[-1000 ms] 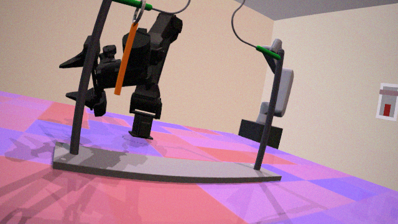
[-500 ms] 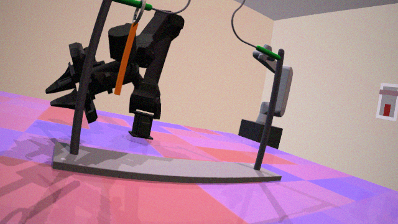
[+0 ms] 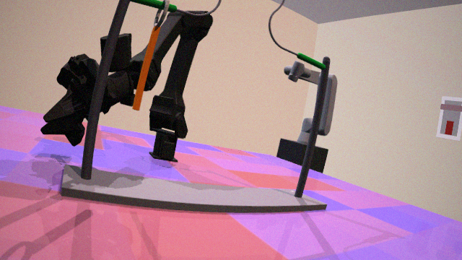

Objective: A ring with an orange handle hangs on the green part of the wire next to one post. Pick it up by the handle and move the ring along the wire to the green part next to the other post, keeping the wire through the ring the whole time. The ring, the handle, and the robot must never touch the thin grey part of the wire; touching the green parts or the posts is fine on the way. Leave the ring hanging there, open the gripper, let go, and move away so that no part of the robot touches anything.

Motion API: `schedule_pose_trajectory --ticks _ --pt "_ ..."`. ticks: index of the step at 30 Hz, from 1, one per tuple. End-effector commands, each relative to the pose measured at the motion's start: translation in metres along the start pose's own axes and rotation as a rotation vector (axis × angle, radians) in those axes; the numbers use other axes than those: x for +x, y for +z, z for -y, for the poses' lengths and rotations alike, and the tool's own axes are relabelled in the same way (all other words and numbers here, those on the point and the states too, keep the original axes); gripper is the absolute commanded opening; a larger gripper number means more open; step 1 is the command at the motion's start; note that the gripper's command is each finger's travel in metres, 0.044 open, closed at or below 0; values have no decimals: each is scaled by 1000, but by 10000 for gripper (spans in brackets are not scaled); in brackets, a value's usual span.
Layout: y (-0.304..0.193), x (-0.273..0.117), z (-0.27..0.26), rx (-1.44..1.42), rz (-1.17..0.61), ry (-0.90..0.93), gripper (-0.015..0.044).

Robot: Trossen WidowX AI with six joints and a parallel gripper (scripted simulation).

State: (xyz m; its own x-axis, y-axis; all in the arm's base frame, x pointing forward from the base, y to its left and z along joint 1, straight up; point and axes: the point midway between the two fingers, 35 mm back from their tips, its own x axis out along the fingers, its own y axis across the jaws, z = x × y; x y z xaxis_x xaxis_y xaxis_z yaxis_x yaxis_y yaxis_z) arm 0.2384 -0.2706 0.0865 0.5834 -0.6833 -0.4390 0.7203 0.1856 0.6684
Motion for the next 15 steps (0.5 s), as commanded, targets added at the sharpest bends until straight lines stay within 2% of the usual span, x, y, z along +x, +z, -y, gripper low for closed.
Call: schedule_pose_trajectory --ticks 1,8,15 --pt "-4 -1 -1 -158 -53 130 160" --pt "-16 -19 -1 -493 -80 410 160" --pt "-39 -55 5 -784 -60 709 160"
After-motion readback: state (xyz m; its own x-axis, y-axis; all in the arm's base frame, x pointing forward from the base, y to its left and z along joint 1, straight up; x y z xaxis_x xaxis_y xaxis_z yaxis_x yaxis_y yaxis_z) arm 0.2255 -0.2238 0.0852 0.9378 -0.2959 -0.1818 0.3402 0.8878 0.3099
